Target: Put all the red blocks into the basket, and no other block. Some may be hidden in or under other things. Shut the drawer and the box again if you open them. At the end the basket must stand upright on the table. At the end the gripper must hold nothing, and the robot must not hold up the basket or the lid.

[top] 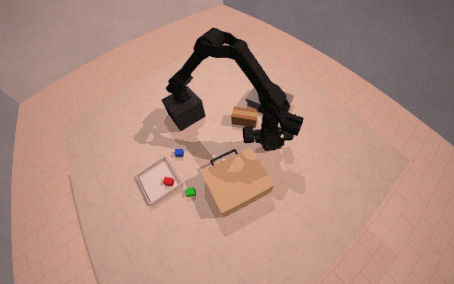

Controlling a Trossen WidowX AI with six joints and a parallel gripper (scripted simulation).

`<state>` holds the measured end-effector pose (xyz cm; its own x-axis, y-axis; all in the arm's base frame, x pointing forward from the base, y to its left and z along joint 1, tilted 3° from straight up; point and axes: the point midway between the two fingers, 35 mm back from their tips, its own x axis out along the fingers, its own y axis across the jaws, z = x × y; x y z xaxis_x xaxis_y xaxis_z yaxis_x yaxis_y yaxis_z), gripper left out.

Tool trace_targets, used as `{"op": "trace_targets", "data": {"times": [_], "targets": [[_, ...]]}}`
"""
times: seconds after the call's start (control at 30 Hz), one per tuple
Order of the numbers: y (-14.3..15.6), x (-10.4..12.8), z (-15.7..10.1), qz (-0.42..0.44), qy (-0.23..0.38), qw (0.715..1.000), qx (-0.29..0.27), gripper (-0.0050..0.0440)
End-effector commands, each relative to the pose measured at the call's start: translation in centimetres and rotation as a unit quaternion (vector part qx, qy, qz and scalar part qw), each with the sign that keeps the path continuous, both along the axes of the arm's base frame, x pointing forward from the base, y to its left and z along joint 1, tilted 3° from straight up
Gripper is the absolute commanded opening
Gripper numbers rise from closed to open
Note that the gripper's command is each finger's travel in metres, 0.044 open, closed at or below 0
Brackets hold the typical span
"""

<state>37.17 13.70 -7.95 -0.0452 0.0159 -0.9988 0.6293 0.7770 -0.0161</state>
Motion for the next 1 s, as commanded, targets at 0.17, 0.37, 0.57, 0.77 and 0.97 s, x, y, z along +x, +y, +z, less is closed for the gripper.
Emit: {"op": "trace_targets", "data": {"times": [0.17,0.37,0.57,0.77,0.97], "targets": [[-0.1,-0.1,0.3,-0.001,0.002,1.0,-0.002,0.0],[-0.1,0.0,1.4,-0.001,0.002,1.0,-0.002,0.0],[-0.1,0.0,1.8,-0.001,0.002,1.0,-0.002,0.0],[-0.1,0.1,3.1,-0.001,0.002,1.0,-0.002,0.0],[-0.1,0.2,6.4,-0.001,0.002,1.0,-0.002,0.0]]}}
